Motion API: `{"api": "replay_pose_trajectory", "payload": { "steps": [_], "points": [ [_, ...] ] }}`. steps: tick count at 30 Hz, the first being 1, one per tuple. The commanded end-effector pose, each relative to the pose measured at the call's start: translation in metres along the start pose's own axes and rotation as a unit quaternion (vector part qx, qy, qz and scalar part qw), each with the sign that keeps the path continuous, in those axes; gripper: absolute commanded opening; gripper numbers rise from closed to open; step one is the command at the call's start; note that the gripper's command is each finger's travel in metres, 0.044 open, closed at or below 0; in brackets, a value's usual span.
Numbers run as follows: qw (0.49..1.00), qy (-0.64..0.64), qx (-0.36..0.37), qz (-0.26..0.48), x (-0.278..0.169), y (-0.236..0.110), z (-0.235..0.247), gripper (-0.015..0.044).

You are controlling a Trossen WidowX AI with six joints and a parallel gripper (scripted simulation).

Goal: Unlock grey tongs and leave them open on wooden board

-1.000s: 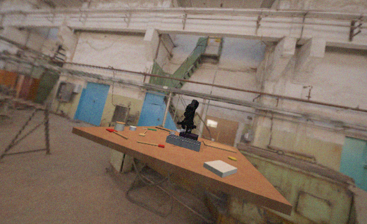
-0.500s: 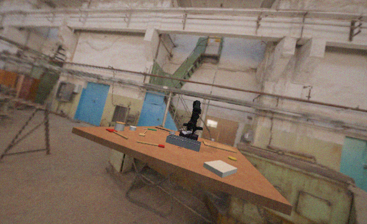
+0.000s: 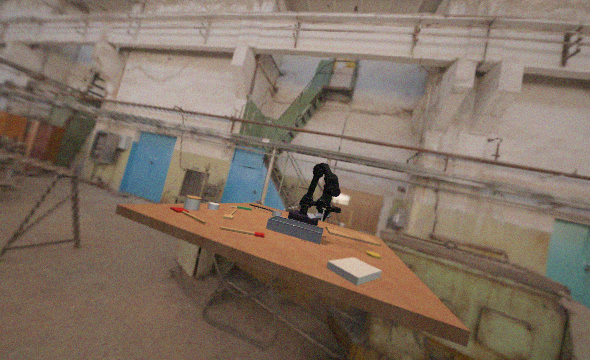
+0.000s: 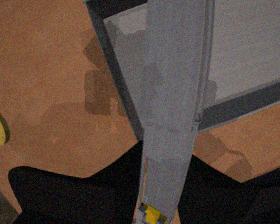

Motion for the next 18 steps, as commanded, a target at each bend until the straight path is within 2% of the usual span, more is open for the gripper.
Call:
{"api": "replay_pose_trajectory", "payload": {
  "steps": [1, 18],
  "points": [
    [1.0, 0.015, 0.002, -0.003, -0.02, -0.003, 0.016, -0.015],
    [0.997, 0.073, 0.004, -0.001, -0.113, -0.006, 0.059, -0.015]
  ]
}}
Point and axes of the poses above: the point midway between the two fingers, 35 mm back from their tips, its own y axis out along the fingers, its own z axis across the jaws, x = y × z, the point moved 6 cm from there along -y, back along the fingers, and after that the axes turned 10 degrees about y, right-handed, at the moved point
